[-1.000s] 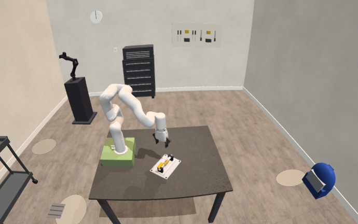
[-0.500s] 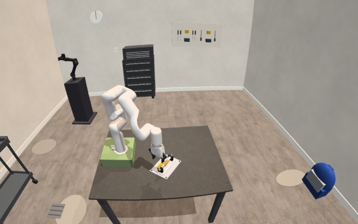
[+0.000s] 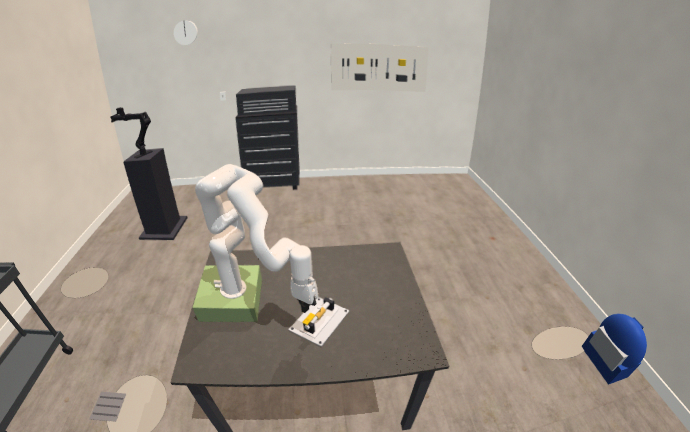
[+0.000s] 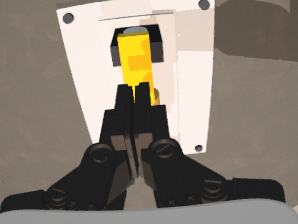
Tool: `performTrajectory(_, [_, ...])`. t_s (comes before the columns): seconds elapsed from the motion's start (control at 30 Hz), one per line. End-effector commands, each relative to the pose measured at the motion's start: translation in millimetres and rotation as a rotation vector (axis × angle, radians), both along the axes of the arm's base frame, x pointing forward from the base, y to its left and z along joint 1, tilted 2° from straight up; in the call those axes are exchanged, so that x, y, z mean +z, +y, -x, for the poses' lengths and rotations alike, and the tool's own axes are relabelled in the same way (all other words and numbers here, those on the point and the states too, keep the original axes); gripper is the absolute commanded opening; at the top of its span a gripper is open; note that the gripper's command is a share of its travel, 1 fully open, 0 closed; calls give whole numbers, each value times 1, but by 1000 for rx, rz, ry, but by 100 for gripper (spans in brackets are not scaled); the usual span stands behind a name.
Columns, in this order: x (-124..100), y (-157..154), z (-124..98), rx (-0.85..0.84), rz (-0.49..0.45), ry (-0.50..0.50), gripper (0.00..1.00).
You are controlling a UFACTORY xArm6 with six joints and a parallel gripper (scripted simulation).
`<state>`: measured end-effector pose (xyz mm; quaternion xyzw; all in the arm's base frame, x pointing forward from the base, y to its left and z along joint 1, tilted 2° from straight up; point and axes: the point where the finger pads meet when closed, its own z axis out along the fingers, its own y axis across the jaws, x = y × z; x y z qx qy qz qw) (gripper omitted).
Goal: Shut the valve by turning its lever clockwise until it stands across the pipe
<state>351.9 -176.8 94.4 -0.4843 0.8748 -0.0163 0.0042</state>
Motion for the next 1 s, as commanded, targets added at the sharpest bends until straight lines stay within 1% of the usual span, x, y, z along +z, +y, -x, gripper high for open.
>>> performTrajectory(0.0, [1,-1,-1,0,2,-4,0])
performTrajectory(0.83, [1,-1,-1,0,2,-4,0])
performTrajectory(0.87, [1,-1,-1,0,2,-4,68])
performTrajectory(0.97, [1,-1,-1,0,2,-4,68])
